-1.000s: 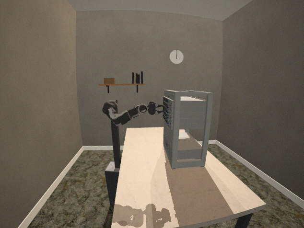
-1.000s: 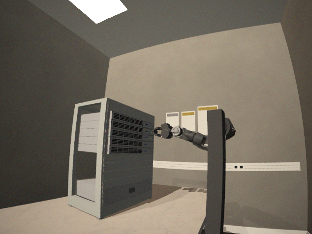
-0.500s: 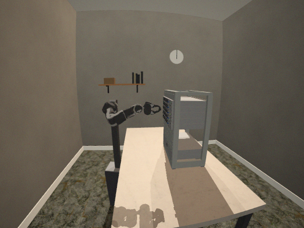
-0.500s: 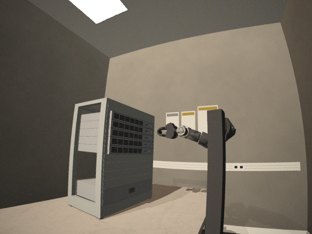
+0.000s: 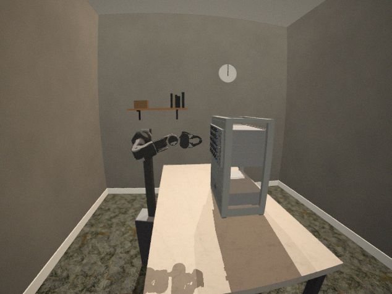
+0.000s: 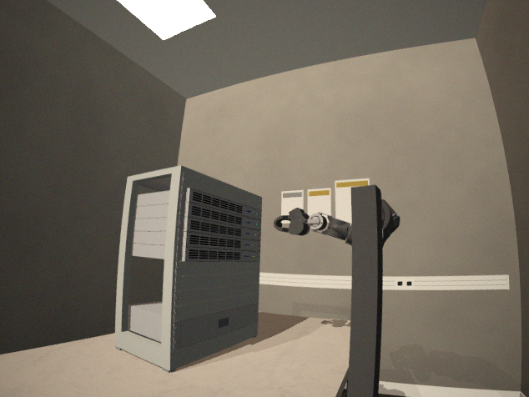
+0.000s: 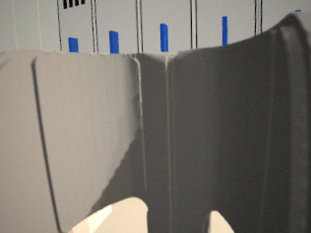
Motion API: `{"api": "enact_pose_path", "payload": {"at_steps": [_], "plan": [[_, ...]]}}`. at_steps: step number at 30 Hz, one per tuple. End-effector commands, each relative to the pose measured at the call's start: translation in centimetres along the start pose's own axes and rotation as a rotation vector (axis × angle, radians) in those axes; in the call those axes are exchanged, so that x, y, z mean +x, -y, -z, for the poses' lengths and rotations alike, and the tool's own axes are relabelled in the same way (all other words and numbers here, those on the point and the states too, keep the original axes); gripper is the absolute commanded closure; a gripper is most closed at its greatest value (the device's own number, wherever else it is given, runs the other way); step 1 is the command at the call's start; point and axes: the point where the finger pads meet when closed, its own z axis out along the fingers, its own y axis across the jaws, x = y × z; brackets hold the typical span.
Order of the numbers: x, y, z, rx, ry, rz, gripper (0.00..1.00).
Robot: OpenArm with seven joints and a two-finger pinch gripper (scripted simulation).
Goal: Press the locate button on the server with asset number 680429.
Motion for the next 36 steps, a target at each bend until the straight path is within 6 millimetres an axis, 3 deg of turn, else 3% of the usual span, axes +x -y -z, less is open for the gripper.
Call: {"api": "enact_pose_path", "payload": {"at_steps": [1, 19, 36], "plan": [[0.0, -0.3, 0.3, -0.012, 0.003, -0.012, 1.00], [0.0, -0.2, 2.8, -0.012, 0.003, -0.012, 1.00], [0.1, -0.3, 3.0, -0.015, -0.003, -0.034, 1.00]]}}
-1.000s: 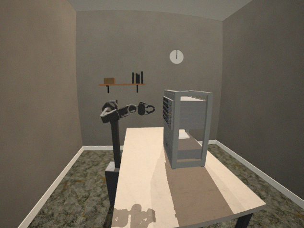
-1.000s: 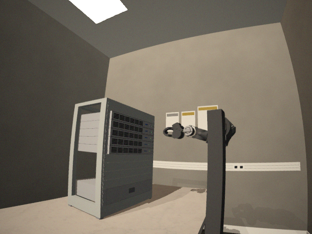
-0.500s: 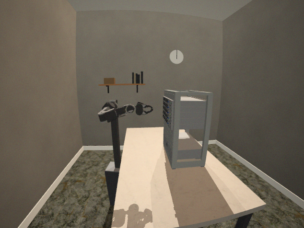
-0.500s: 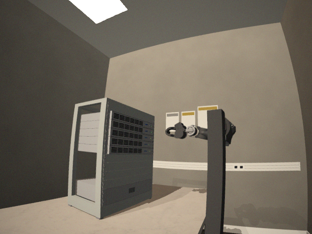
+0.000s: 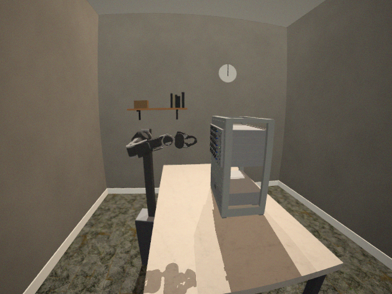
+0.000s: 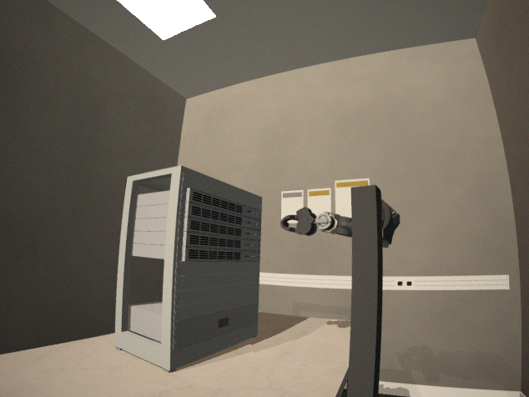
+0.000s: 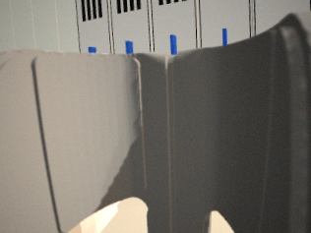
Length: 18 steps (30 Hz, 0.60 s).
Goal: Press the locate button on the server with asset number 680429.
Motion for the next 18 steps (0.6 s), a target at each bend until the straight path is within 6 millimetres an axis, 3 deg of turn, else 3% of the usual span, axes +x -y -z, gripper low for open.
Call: {"api": "enact_pose_path", "payload": {"at_steps": [1, 18], "plan": [[0.03, -0.39, 0.00, -0.015, 0.001, -0.014, 1.00], [0.59, -1.26, -0.23, -0.055, -0.013, -0.184, 1.00]]}}
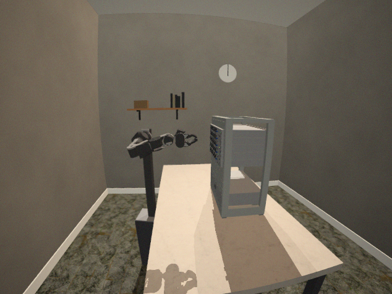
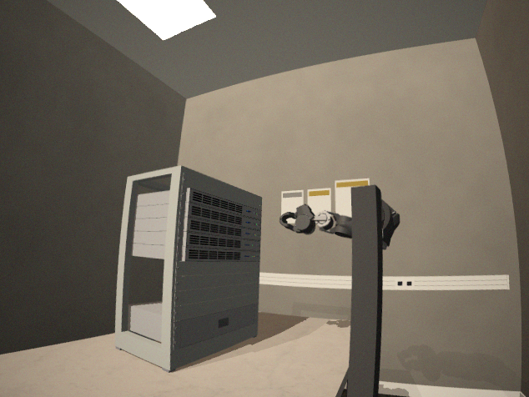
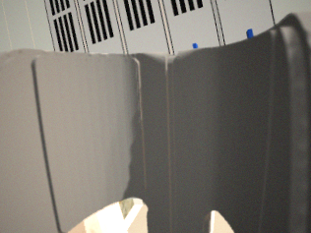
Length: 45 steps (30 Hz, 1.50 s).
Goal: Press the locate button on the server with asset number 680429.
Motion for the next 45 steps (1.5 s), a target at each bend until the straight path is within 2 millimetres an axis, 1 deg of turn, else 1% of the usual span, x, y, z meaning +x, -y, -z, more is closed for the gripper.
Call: {"api": "enact_pose_path", "payload": {"at_steps": [1, 6, 8, 23, 25, 40, 42, 45], "plan": [[0.0, -0.3, 0.0, -0.015, 0.001, -0.033, 1.00], [0.3, -0.6, -0.1, -0.031, -0.003, -0.122, 1.00], [0.3, -0.6, -0.1, -0.031, -0.003, -0.122, 1.00], [0.6, -1.5, -0.3, -0.071, -0.009, -0.446, 1.00], [0.6, -1.5, -0.3, -0.071, -0.009, -0.446, 1.00], [0.2, -1.5, -0.2, -0.077, 0.002, -0.800, 1.00], [0.2, -1.5, -0.2, -0.077, 0.002, -0.800, 1.00], [0.1, -1.4, -0.2, -0.073, 0.005, -0.868, 1.00]]}}
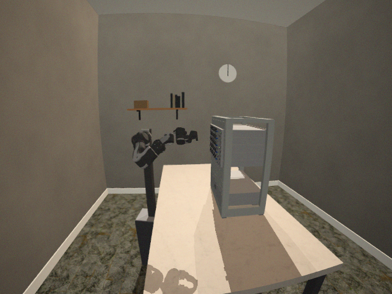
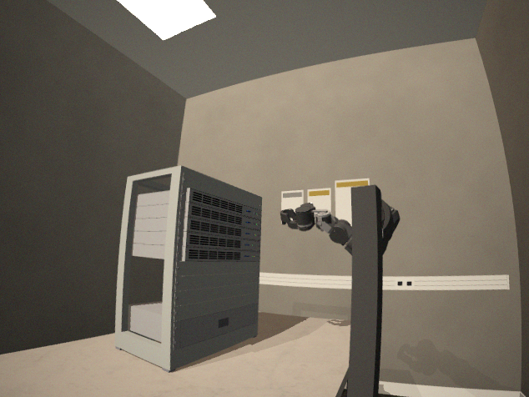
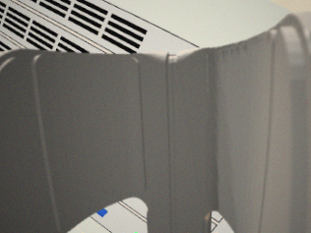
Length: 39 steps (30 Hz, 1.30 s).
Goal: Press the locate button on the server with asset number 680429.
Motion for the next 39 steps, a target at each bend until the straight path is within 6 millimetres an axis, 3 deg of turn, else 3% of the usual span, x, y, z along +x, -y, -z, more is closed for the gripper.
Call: {"api": "enact_pose_path", "payload": {"at_steps": [1, 12, 39], "plan": [[-0.2, -0.1, 0.1, -0.002, 0.012, -0.036, 1.00], [-0.9, 0.0, 0.3, 0.011, 0.040, -0.253, 1.00], [-1.9, 0.4, 0.8, 0.044, 0.080, -0.512, 1.00]]}}
